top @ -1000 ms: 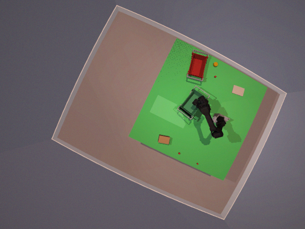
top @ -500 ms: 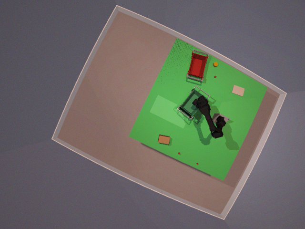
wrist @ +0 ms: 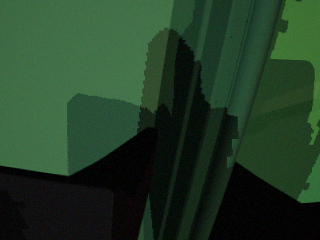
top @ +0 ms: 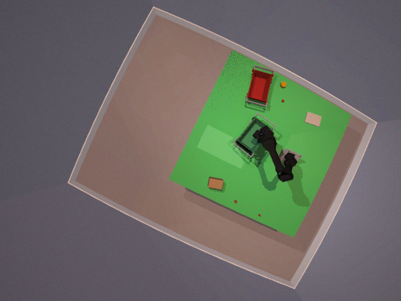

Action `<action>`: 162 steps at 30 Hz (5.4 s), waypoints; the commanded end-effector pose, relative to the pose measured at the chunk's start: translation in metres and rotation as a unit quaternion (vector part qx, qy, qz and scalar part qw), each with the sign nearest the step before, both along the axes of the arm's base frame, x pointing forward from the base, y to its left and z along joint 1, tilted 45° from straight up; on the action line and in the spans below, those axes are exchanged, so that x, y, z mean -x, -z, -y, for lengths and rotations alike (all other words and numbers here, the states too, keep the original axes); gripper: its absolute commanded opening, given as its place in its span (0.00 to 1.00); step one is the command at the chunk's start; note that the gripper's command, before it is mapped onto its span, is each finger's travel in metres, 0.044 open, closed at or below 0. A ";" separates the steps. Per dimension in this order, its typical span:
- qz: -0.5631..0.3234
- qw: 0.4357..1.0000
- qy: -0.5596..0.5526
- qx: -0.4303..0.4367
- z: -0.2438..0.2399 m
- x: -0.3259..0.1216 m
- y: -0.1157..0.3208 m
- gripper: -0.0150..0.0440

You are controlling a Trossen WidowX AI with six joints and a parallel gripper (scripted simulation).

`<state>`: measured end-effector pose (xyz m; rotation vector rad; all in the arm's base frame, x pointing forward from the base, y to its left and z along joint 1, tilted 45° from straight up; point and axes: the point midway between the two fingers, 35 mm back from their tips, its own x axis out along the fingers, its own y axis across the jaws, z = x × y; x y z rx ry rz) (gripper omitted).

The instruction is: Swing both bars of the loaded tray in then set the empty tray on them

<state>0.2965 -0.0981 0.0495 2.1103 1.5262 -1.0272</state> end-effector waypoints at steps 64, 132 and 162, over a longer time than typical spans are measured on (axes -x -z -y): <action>-0.008 1.000 -0.011 -0.006 -0.016 0.002 0.006 0.25; -0.008 1.000 -0.011 -0.006 -0.023 0.003 0.010 0.25; -0.001 1.000 -0.001 -0.001 -0.015 0.001 0.008 0.25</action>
